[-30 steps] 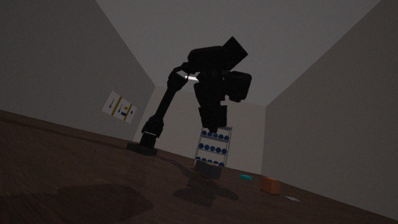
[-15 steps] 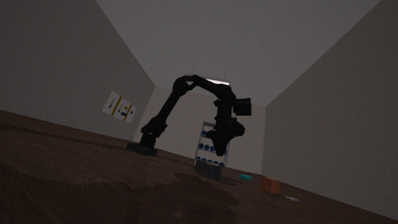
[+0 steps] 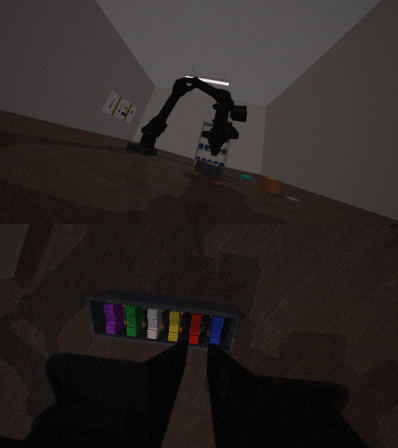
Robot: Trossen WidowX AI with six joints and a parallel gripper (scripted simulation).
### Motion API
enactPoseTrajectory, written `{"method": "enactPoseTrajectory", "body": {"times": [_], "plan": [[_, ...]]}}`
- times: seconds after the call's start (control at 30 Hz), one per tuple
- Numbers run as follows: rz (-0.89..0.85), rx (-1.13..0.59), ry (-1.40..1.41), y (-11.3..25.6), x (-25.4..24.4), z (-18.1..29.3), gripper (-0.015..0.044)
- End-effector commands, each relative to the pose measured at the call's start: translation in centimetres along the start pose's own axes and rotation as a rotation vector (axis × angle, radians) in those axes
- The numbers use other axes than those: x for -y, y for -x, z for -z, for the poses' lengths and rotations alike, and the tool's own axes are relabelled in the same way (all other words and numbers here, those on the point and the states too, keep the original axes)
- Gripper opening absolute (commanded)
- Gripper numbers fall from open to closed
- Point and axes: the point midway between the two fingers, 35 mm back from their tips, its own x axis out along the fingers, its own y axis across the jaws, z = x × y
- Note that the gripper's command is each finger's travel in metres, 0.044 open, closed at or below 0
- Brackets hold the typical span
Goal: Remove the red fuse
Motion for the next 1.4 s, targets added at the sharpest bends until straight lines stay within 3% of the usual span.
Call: {"method": "enactPoseTrajectory", "body": {"times": [0.0,1.37], "plan": [[-0.005,-0.001,-0.004,-0.4,-0.2,0.0,0.0074],[-0.006,-0.001,-0.004,-3.1,-0.3,0.0,0.0074]]}}
